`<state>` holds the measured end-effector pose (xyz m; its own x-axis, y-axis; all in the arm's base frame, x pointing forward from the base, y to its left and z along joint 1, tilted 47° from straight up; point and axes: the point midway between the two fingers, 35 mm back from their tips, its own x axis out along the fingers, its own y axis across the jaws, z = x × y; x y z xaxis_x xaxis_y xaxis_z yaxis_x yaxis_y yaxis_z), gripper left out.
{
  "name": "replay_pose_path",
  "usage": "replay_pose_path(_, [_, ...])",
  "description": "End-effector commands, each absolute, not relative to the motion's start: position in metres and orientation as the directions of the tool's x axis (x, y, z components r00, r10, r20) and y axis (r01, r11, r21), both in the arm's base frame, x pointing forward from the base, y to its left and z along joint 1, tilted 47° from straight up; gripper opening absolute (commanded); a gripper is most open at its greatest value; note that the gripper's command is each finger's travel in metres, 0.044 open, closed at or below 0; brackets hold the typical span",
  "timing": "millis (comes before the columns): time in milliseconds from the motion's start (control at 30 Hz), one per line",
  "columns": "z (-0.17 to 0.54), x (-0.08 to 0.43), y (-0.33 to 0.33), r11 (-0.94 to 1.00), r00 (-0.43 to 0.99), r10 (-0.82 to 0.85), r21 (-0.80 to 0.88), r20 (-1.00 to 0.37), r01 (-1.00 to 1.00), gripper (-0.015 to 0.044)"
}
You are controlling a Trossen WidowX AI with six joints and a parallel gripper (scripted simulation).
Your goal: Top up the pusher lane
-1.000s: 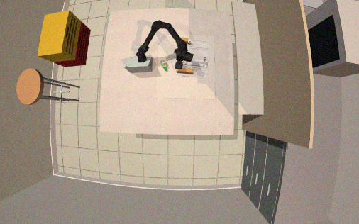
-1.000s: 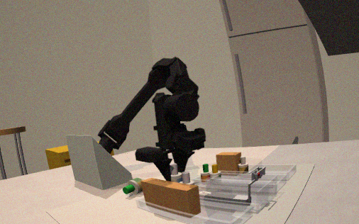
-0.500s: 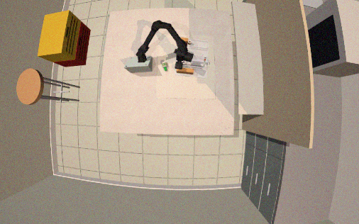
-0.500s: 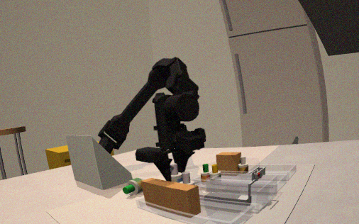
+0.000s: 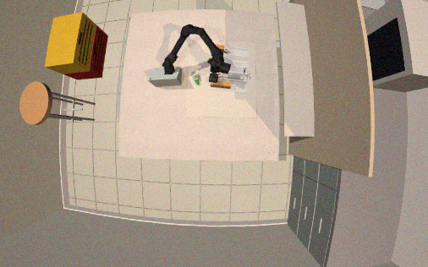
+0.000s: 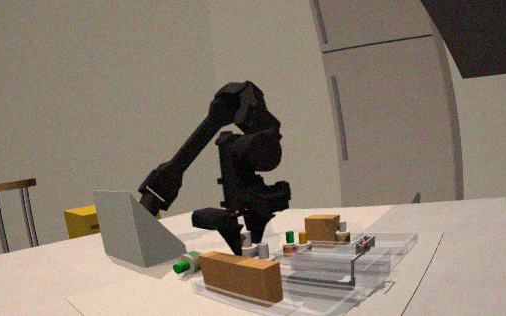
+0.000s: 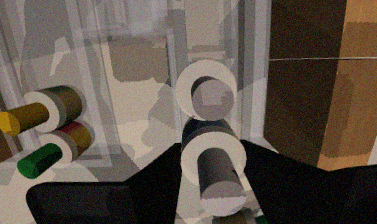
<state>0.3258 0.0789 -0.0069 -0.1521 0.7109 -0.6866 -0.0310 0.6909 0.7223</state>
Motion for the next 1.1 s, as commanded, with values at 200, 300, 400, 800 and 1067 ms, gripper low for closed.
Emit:
replay_pose_path(200, [-0.0076, 0.3311, 0.0822, 0.686, -0.135, 0.717, 0.727, -0.684, -0.041, 0.0])
replay_pose_path(300, [-0.0084, 0.331, 0.083, 0.686, -0.135, 0.717, 0.727, -0.684, -0.041, 0.0])
replay_pose_path(400, [-0.0093, 0.3308, 0.0838, 0.686, -0.135, 0.717, 0.727, -0.684, -0.041, 0.0])
replay_pose_path(800, [-0.0126, 0.33, 0.087, 0.686, -0.135, 0.717, 0.727, -0.684, -0.041, 0.0])
replay_pose_path(1067, [-0.0147, 0.329, 0.0891, 0.685, -0.135, 0.717, 0.727, -0.684, -0.041, 0.0])
